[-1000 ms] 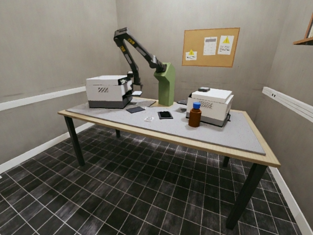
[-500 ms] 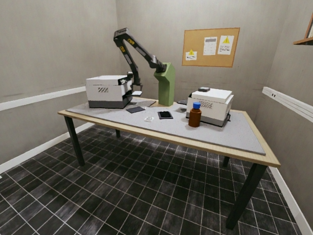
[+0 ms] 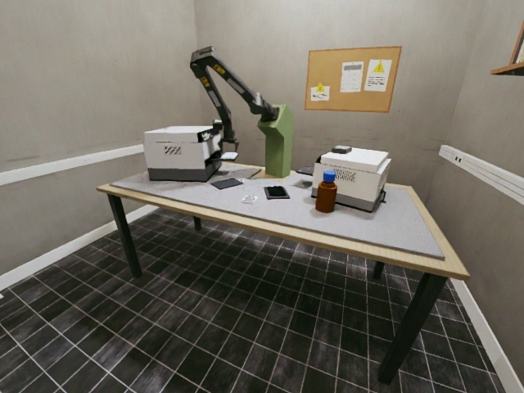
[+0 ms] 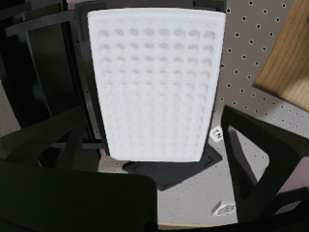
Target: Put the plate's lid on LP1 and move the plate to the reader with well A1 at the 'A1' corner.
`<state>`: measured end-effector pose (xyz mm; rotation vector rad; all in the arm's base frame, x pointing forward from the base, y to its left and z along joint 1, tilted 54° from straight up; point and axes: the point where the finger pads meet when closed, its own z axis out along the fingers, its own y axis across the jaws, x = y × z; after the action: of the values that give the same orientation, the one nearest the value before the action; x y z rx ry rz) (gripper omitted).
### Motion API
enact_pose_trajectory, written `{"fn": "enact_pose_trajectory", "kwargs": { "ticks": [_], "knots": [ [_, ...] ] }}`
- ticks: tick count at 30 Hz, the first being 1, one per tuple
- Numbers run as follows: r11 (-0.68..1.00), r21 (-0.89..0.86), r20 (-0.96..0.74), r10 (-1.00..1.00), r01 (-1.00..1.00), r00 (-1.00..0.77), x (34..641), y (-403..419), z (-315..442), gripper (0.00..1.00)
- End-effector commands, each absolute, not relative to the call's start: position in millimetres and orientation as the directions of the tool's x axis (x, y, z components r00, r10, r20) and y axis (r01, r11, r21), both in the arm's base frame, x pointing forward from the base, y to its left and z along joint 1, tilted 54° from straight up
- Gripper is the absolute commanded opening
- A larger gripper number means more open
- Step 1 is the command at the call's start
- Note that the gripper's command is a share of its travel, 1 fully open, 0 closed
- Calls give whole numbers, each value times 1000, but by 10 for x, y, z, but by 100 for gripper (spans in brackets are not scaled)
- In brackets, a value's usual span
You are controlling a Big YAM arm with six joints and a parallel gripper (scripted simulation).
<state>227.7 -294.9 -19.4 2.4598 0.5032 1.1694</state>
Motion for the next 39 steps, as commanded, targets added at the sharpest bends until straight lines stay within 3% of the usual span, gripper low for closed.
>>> {"fn": "enact_pose_trajectory", "kwargs": {
  "ticks": [1,39],
  "knots": [
    [-875,465,665,444,132,601,2181,-2919,-195,100],
    [-880,445,668,450,167,593,2336,-2806,-315,100]
  ]
}}
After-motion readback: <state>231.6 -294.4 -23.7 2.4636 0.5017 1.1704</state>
